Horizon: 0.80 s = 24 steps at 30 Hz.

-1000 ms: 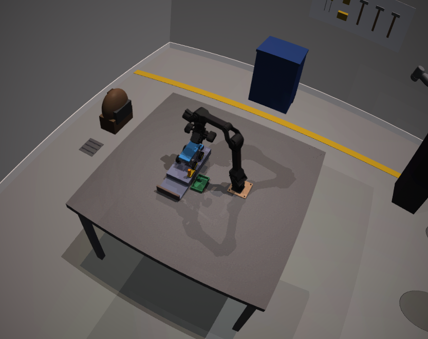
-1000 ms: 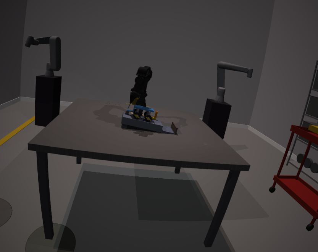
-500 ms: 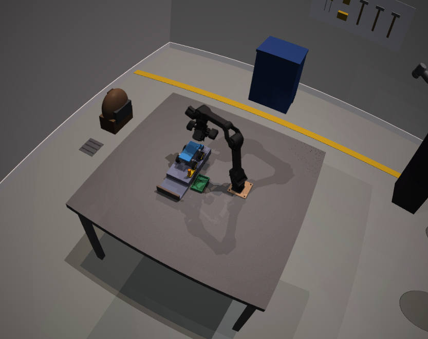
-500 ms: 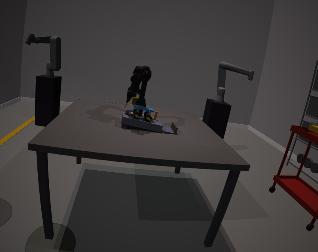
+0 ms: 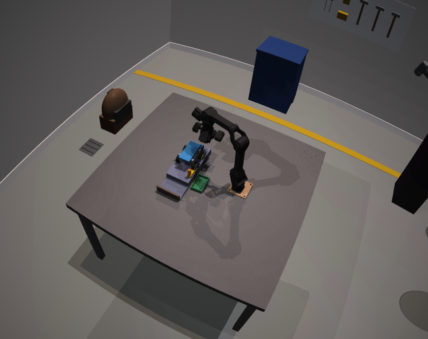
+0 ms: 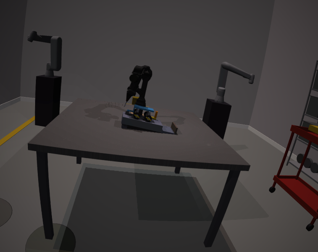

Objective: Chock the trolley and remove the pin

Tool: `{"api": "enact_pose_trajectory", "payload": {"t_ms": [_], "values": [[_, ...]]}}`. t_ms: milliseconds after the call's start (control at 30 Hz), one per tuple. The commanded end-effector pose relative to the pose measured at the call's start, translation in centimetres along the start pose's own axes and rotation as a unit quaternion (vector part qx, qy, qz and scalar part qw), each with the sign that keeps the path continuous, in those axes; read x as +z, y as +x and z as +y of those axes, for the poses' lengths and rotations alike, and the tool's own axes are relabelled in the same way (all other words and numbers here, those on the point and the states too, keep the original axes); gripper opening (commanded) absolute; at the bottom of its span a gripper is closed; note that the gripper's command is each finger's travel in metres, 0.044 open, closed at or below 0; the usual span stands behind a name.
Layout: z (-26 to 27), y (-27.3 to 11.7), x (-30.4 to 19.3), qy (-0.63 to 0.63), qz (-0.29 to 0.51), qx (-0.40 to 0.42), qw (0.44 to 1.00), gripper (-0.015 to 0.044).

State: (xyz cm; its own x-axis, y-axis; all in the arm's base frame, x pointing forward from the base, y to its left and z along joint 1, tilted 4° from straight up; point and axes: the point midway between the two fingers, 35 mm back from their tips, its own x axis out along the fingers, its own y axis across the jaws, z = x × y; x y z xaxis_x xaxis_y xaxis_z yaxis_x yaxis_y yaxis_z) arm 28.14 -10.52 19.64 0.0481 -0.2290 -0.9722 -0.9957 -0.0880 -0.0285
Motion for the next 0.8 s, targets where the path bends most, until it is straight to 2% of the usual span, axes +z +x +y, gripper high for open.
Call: {"api": "enact_pose_trajectory", "payload": {"t_ms": [0,433,767], "values": [[1.4,0.0,-0.1,0.000,0.000,-0.001,1.000,0.0000],[4.5,0.1,-0.2,0.000,0.000,0.000,1.000,0.0000],[4.4,-0.3,3.2,0.000,-0.002,0.000,1.000,0.0000]]}}
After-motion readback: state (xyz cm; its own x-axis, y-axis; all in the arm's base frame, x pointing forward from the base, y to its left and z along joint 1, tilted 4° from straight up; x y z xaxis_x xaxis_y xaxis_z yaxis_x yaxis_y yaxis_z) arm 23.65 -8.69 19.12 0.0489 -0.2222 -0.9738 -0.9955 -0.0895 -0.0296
